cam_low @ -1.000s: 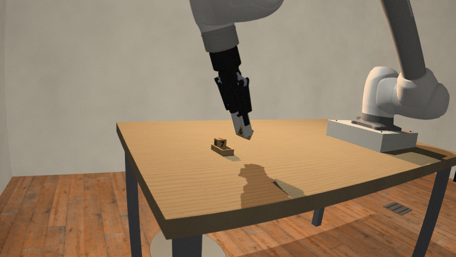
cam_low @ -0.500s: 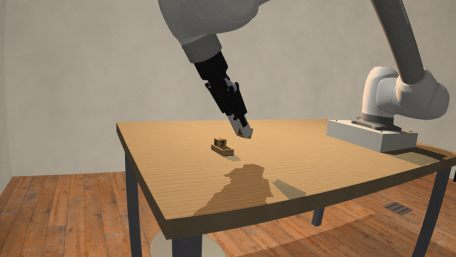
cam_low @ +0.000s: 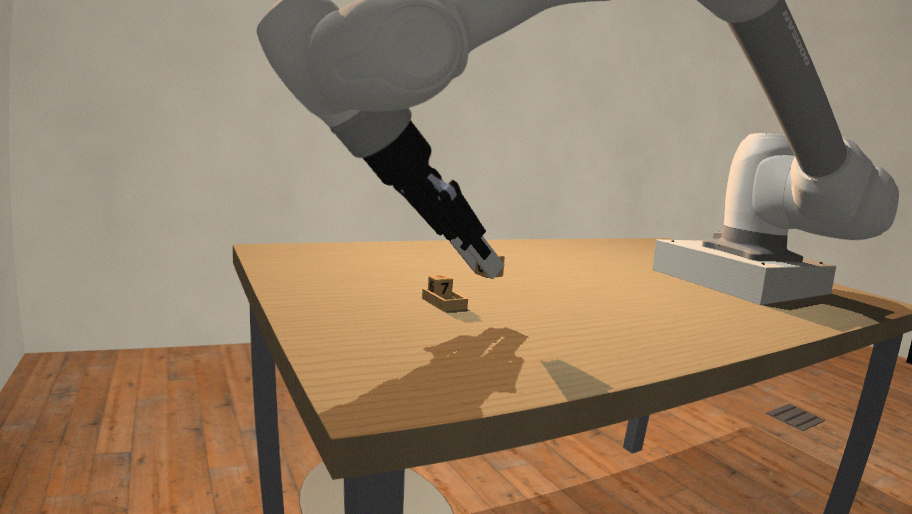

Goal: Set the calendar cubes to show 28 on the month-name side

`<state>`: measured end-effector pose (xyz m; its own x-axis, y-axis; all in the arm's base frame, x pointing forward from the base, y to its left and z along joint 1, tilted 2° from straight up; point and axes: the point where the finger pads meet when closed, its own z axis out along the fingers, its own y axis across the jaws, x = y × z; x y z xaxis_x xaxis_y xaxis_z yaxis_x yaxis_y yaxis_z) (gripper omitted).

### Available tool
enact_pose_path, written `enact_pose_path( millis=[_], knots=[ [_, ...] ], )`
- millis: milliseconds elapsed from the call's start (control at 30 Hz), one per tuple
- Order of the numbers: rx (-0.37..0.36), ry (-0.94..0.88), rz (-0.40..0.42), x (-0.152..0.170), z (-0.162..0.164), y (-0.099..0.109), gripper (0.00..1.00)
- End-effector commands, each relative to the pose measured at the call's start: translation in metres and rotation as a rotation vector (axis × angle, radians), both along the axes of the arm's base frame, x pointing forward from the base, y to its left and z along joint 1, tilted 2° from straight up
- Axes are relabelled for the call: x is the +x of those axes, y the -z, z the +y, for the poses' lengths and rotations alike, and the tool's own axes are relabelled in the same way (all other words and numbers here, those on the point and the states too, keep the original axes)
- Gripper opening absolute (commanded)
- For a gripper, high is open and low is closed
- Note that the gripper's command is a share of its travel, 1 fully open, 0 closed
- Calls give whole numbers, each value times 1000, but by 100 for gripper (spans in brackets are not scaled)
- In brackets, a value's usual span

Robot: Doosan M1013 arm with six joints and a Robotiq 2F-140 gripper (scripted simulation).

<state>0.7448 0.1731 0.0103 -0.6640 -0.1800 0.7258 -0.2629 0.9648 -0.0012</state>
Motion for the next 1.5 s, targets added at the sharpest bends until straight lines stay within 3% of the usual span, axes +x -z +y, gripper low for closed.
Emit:
enact_pose_path(
  millis=[0, 733, 1467],
  knots=[
    [-8, 0, 0, 2, 1, -2, 24],
    [-8, 0, 0, 2, 1, 4, 24],
    [-8, 0, 0, 1, 0, 35, 24]
  ],
)
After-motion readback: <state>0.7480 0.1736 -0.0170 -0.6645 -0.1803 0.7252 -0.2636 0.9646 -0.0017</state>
